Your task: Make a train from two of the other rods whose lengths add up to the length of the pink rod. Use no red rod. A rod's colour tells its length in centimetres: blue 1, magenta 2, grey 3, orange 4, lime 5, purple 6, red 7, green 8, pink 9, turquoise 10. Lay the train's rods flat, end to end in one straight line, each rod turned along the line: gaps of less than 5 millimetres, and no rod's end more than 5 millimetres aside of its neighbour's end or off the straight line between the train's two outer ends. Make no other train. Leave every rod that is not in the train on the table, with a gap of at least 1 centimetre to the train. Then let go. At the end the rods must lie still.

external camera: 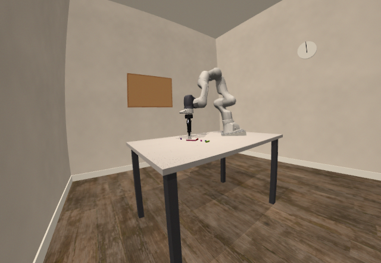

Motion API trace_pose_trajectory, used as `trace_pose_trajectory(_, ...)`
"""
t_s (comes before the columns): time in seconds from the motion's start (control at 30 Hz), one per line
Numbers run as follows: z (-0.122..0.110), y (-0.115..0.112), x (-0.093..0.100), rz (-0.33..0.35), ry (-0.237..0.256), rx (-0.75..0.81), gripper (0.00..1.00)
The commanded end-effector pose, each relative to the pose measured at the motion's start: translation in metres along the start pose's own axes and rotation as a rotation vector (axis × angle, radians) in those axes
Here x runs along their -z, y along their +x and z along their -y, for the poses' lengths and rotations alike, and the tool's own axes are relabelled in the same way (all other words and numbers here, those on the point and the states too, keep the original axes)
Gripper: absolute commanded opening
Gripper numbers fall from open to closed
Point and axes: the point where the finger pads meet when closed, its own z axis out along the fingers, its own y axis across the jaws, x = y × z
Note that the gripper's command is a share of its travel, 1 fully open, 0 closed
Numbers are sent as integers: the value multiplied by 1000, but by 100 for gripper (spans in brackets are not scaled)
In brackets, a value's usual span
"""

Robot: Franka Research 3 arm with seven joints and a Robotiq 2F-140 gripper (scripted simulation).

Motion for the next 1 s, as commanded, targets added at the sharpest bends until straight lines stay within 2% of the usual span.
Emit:
trace_pose_trajectory(0.0,1,1,0,-1,2,5,3)
trace_pose_trajectory(0.13,1,1,6,-1,2,5,3)
trace_pose_trajectory(0.3,1,1,32,-1,2,5,3)
trace_pose_trajectory(0.37,1,1,32,-1,2,5,3)
trace_pose_trajectory(0.57,1,1,76,-1,2,5,3)
trace_pose_trajectory(0.67,1,1,92,-1,2,5,3)
trace_pose_trajectory(0.77,1,1,99,-1,2,5,3)
trace_pose_trajectory(0.97,1,1,100,-1,2,5,3)
